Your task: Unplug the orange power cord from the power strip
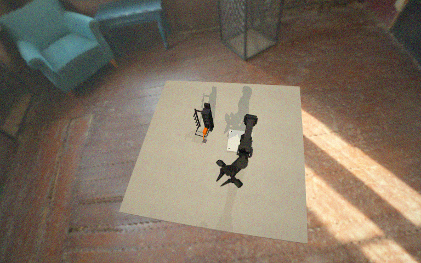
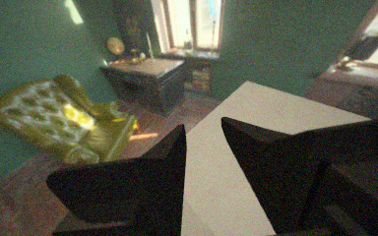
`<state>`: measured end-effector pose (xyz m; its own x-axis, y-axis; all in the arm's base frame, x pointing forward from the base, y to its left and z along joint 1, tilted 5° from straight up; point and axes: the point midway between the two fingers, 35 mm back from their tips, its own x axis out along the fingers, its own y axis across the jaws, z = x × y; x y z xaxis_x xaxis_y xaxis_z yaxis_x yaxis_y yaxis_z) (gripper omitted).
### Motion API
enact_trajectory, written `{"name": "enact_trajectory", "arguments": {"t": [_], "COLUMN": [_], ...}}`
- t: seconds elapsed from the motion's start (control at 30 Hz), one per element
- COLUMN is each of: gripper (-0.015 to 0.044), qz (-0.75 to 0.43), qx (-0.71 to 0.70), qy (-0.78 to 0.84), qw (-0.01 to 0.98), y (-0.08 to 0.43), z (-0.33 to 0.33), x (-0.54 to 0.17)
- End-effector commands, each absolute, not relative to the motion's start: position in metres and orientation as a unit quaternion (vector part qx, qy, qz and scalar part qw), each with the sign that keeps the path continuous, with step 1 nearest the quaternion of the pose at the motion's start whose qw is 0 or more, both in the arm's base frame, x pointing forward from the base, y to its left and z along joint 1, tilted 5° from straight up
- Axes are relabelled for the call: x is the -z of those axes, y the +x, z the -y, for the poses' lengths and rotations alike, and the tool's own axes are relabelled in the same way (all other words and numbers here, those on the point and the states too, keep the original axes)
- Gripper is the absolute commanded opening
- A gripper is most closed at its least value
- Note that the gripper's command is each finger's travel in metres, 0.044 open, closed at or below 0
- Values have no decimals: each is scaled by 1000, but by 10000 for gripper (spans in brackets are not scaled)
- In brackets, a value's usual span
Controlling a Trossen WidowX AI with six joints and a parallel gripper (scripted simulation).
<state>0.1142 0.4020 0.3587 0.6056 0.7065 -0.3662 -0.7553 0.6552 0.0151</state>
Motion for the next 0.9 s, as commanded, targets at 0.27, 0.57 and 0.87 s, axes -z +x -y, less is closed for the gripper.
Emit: {"name": "enact_trajectory", "arguments": {"t": [0.27, 0.57, 0.87], "gripper": [160, 160, 160], "qz": [-274, -395, -516], "qx": [-305, -308, -407], "qy": [-331, -466, -484], "qw": [850, 729, 578], "y": [269, 339, 353], "z": [-323, -216, -73], "x": [-256, -188, -124]}}
